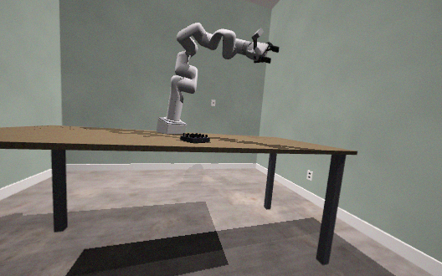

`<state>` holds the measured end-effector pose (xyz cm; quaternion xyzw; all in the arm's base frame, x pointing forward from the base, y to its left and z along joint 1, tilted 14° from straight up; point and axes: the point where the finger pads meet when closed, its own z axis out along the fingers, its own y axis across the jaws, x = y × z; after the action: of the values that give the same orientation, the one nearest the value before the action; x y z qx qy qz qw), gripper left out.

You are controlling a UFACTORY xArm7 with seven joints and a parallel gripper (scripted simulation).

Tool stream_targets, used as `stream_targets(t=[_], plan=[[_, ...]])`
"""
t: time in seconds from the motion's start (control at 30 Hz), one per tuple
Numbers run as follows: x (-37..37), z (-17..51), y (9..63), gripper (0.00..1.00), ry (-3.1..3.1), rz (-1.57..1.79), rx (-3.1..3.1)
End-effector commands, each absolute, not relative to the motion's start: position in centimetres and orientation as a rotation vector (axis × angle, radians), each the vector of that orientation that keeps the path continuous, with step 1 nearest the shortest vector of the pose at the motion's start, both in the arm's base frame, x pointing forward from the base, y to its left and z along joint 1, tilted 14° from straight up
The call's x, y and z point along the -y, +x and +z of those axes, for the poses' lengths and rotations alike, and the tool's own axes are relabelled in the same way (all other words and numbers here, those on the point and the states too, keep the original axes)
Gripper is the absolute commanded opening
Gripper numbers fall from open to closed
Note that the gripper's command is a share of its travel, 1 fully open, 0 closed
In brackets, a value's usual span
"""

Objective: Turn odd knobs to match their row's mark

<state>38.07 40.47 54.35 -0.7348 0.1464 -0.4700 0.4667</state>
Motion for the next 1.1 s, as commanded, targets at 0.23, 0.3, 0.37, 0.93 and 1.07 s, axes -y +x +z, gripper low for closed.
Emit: stream_targets(t=[0.23, 0.3, 0.37, 0.93, 1.07], plan=[[-38.8, 52.2, 40.5, 1.0, -1.874, -1.154, -0.315], [-38.8, 52.2, 40.5, 1.0, -1.874, -1.154, -0.315], [-38.8, 52.2, 40.5, 1.0, -1.874, -1.154, -0.315], [-35.4, 46.6, 44.1, 1.0, -2.019, -1.142, -0.239], [-35.4, 46.6, 44.1, 1.0, -2.019, -1.142, -0.239]])
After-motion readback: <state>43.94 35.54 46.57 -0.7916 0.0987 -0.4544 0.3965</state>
